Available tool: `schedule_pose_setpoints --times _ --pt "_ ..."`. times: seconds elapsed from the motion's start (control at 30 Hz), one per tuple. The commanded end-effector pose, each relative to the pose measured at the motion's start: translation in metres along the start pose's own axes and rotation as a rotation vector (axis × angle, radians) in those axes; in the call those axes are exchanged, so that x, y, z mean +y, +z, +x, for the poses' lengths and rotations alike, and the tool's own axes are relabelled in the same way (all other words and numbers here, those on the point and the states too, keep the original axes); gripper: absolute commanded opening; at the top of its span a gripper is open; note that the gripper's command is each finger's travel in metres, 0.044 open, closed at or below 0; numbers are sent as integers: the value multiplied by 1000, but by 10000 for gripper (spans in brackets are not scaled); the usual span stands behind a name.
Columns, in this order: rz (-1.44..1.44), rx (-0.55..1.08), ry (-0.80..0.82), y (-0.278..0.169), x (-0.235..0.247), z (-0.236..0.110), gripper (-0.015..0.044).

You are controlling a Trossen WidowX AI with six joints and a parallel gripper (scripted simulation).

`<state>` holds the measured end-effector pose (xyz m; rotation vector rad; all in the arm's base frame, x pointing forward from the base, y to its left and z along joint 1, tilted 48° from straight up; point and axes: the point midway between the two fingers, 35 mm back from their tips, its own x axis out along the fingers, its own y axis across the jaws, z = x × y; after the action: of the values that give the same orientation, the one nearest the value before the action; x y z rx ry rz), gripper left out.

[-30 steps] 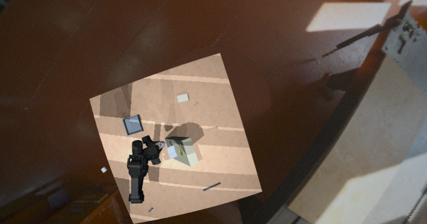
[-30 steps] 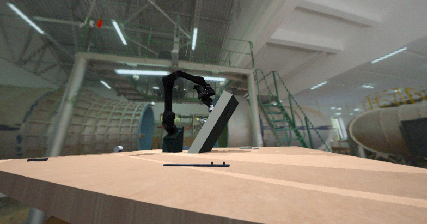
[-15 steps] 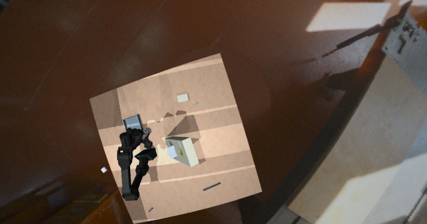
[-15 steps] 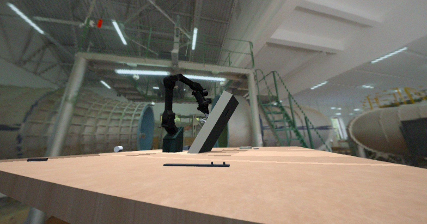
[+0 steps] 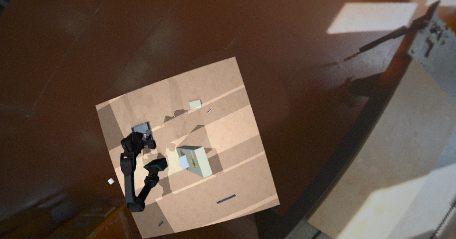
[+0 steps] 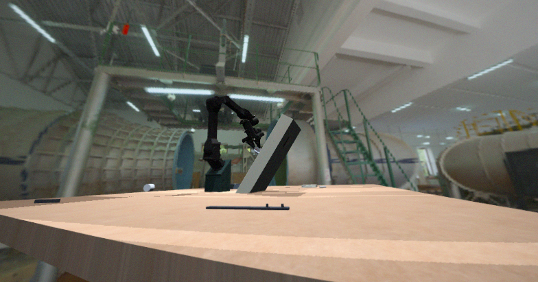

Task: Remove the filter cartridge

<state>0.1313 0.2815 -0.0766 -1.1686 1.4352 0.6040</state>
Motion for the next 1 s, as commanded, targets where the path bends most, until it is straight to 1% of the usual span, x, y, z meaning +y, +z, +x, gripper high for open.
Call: schedule_pose_setpoints --times 0.0,0.27,0.57,0.77,0.97 --pt "-74 -1 41 -7 27 12 0" --pt "-251 -12 150 -36 90 43 0" --pt "-454 -5 270 -86 145 74 0" --pt "-574 8 339 -121 168 90 0" --pt "-578 8 341 -125 169 97 0"
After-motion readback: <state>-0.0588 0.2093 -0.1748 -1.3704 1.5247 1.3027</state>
